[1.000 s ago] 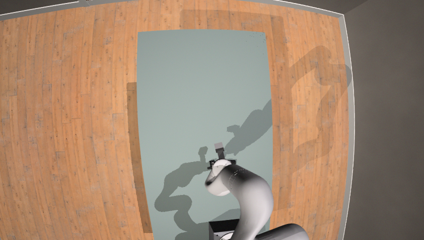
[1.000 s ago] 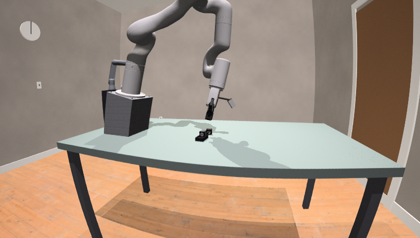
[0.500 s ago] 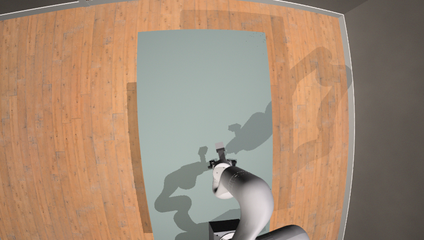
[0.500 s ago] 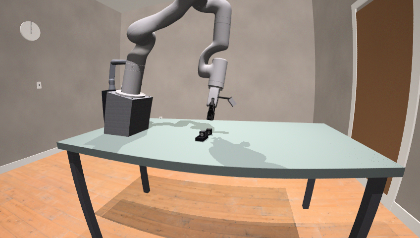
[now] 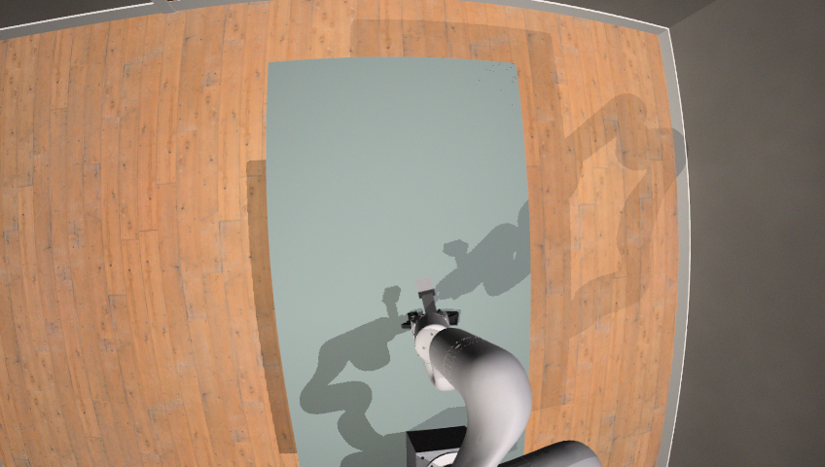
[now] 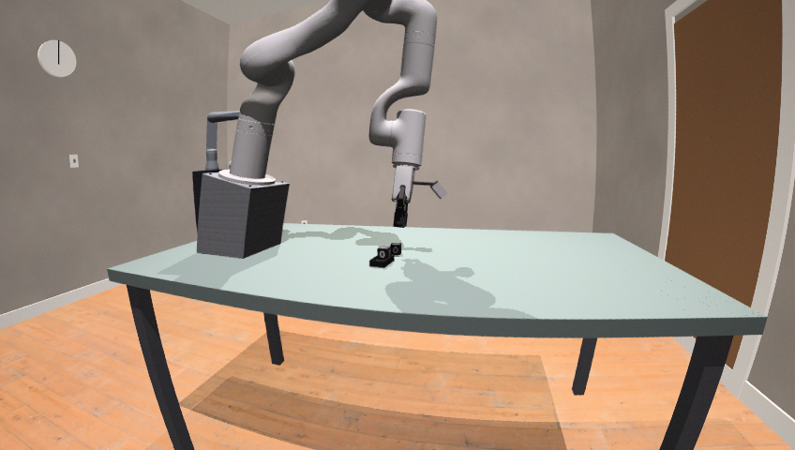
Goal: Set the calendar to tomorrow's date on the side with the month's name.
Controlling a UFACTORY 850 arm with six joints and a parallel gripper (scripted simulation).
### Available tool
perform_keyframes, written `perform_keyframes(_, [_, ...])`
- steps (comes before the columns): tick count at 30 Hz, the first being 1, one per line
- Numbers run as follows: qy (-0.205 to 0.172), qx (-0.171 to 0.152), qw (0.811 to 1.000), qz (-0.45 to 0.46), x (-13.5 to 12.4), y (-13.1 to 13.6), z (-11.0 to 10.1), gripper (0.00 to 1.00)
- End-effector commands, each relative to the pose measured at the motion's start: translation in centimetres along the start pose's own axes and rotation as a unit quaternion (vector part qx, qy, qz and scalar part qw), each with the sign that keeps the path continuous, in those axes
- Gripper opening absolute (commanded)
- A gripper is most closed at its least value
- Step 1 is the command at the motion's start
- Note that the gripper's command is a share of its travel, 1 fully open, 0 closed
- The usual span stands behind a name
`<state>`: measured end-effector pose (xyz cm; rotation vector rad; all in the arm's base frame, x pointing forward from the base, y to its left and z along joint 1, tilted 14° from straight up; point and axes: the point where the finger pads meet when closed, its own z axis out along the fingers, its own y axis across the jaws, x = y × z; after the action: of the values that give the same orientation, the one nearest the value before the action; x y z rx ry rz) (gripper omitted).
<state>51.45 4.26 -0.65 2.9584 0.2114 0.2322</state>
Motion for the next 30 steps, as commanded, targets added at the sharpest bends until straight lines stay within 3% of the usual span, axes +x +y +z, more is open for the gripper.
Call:
perform_keyframes(1, [0.038, 0.008, 0.999, 0.002, 0.1, -0.4, -0.1, 0.69])
perform_keyframes(30, [0.050, 0.064, 0.997, 0.004, -1.2, -3.1, -0.5, 0.69])
